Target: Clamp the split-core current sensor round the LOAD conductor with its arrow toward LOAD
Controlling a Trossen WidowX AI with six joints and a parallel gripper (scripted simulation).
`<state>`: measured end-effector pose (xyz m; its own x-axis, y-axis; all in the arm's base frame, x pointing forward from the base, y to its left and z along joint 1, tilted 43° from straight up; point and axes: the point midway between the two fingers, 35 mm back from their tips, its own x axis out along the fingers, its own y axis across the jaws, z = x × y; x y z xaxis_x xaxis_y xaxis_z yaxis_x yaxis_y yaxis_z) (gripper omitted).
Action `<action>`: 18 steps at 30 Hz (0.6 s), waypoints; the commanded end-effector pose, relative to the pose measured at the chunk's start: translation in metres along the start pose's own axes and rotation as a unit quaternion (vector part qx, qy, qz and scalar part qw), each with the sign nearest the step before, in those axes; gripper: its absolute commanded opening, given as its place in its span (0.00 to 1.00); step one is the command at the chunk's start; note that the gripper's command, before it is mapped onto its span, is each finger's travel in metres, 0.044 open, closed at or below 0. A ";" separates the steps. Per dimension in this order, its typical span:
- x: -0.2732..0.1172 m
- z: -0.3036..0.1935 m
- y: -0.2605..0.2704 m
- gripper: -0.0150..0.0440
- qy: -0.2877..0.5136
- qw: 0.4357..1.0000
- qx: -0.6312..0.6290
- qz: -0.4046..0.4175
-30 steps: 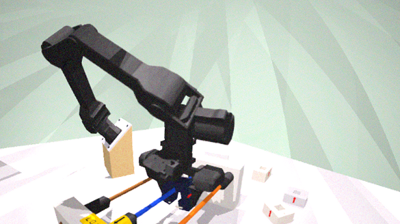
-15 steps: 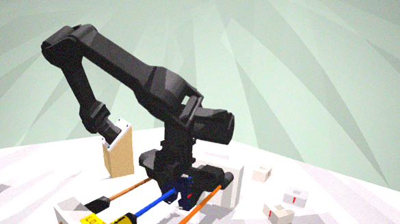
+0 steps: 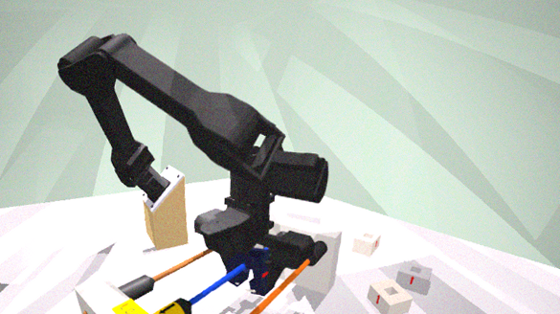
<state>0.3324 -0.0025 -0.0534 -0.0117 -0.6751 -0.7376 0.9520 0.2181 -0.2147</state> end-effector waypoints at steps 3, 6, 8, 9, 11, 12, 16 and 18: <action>-0.001 0.000 0.001 0.25 0.000 1.000 0.001 0.001; -0.001 0.000 0.001 0.25 0.000 1.000 0.001 0.001; -0.001 0.000 0.001 0.25 0.000 1.000 0.001 0.001; -0.001 0.000 0.001 0.25 0.000 1.000 0.001 0.001; -0.001 0.000 0.001 0.25 0.000 1.000 0.001 0.001; -0.001 0.000 0.001 0.25 0.000 1.000 0.001 0.001; -0.002 0.000 0.000 0.25 0.000 1.000 0.000 0.000; -0.004 0.000 0.000 0.25 0.000 1.000 -0.001 0.000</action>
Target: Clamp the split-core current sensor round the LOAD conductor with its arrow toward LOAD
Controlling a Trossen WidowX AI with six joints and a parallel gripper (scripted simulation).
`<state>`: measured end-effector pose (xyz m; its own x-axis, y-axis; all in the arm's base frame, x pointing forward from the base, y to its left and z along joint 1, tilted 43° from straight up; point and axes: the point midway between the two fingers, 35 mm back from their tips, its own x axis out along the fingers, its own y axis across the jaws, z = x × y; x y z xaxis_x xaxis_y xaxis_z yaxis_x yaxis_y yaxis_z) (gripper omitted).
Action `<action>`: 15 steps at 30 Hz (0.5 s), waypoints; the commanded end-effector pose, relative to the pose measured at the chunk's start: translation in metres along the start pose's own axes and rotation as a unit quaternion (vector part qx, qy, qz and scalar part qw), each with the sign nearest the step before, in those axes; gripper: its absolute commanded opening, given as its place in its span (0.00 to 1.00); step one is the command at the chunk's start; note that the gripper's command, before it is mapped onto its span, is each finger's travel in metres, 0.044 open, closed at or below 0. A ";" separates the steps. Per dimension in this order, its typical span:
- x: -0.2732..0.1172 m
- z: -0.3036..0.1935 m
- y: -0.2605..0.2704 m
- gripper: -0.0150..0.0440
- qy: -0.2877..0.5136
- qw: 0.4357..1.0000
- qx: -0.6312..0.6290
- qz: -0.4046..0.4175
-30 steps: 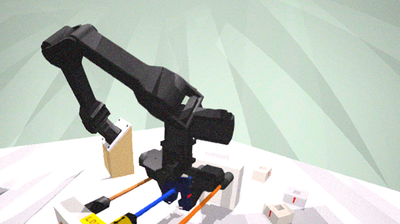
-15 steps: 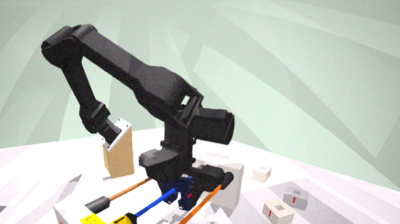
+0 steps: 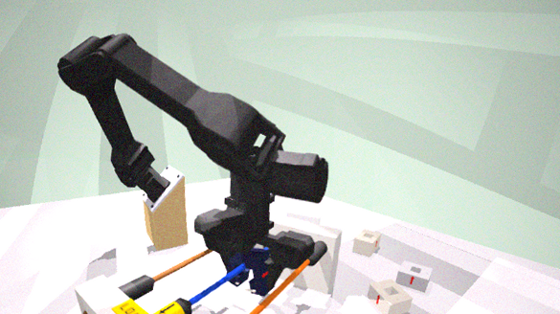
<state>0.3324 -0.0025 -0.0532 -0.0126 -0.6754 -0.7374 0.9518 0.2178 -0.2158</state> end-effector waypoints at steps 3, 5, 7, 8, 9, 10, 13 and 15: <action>-0.008 0.000 0.000 0.25 -0.001 1.000 -0.001 0.001; -0.011 0.000 0.000 0.25 -0.001 1.000 -0.002 0.001; -0.014 0.000 0.000 0.25 -0.002 1.000 -0.002 0.001; -0.014 0.000 0.000 0.25 -0.002 1.000 -0.002 0.001; -0.015 0.000 0.000 0.25 -0.002 1.000 -0.002 0.001; -0.015 0.000 0.000 0.25 -0.002 1.000 -0.002 0.001; -0.011 0.000 -0.002 0.25 -0.003 1.000 -0.006 -0.003; -0.011 0.000 -0.002 0.25 -0.003 1.000 -0.006 -0.003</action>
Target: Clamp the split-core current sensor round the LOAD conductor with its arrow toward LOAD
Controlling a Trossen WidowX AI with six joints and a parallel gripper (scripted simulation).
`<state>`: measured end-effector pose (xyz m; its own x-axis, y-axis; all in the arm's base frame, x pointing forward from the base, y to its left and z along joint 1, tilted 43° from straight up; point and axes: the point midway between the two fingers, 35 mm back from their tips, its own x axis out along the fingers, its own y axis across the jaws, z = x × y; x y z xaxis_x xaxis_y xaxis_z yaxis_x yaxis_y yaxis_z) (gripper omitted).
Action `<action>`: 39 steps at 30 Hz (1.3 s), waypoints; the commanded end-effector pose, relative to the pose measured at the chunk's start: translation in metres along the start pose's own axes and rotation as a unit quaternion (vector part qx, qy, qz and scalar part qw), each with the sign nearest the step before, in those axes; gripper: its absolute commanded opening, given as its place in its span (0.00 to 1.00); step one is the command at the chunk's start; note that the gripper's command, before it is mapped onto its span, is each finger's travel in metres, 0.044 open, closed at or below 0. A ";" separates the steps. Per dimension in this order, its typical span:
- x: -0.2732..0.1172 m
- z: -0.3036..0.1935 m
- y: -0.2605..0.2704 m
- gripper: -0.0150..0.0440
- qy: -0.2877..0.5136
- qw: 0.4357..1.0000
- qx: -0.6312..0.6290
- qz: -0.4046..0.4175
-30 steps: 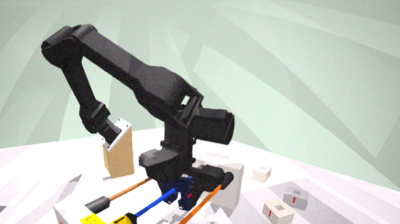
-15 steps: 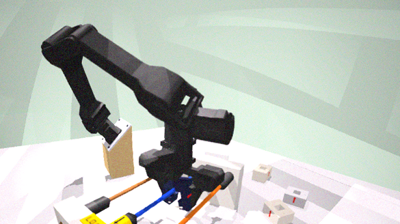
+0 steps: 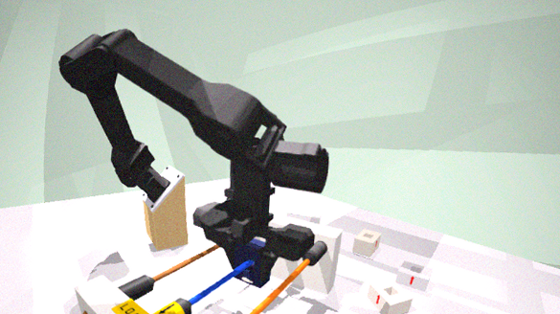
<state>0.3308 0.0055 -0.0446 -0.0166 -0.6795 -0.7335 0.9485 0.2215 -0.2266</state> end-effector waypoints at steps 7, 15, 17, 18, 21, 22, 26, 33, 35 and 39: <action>0.000 0.000 0.000 0.25 -0.001 1.000 0.000 0.000; 0.000 0.000 0.000 0.61 -0.001 1.000 0.000 0.000; 0.000 0.000 0.000 0.70 -0.001 1.000 0.000 0.000; 0.000 0.000 0.000 0.74 -0.001 1.000 0.000 0.000; 0.000 0.000 0.000 0.88 -0.001 1.000 0.000 0.000; 0.000 0.000 0.000 0.92 -0.001 1.000 0.000 0.000; 0.000 0.000 0.000 0.91 0.000 1.000 0.000 0.000; 0.000 0.000 0.000 0.60 0.000 1.000 0.000 0.000; 0.000 0.000 0.000 0.53 0.000 1.000 0.000 0.000; 0.000 0.000 0.000 0.49 0.000 1.000 0.000 0.000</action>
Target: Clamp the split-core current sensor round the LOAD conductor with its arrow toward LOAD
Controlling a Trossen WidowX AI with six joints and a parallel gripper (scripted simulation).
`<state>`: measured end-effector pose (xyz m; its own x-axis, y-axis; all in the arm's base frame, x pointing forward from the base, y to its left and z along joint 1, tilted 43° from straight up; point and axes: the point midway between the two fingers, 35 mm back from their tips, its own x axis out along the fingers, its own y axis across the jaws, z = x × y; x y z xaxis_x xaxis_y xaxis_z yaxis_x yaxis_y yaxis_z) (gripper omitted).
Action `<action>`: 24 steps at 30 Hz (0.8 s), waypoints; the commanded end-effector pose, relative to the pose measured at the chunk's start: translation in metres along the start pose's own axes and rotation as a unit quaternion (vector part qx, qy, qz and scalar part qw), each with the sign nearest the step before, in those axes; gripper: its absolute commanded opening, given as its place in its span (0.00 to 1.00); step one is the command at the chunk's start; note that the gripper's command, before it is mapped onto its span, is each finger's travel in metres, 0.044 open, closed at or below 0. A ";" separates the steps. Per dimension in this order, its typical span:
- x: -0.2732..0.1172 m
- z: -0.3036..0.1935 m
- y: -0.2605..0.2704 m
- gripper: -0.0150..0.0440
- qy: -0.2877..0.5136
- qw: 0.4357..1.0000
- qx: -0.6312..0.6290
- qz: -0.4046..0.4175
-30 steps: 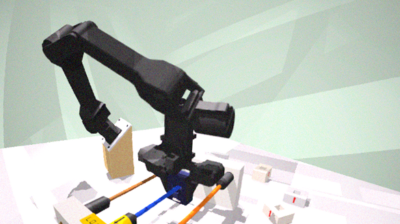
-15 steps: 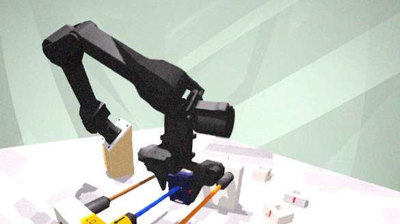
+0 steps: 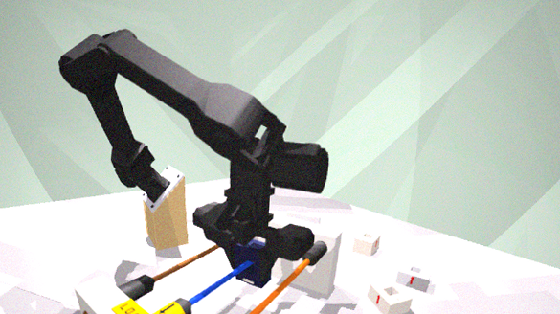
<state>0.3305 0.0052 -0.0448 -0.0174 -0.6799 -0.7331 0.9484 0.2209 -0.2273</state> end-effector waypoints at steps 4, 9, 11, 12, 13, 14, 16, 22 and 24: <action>0.000 0.000 0.000 0.44 0.000 1.000 0.000 0.000; 0.000 0.000 0.000 0.35 0.000 1.000 0.000 0.000; -0.001 0.000 0.000 0.26 0.000 1.000 0.001 0.001; -0.002 0.000 0.000 0.25 0.000 1.000 0.001 0.001; -0.003 0.000 0.000 0.25 0.000 1.000 0.001 0.002; -0.004 0.000 0.000 0.25 0.000 1.000 0.002 0.002; 0.000 0.000 -0.001 0.25 0.000 1.000 -0.001 -0.001; 0.000 0.000 -0.001 0.25 0.000 1.000 -0.001 -0.001; 0.000 0.000 -0.001 0.25 0.000 1.000 -0.001 -0.001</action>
<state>0.3299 0.0051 -0.0441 -0.0199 -0.6807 -0.7322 0.9480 0.2199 -0.2302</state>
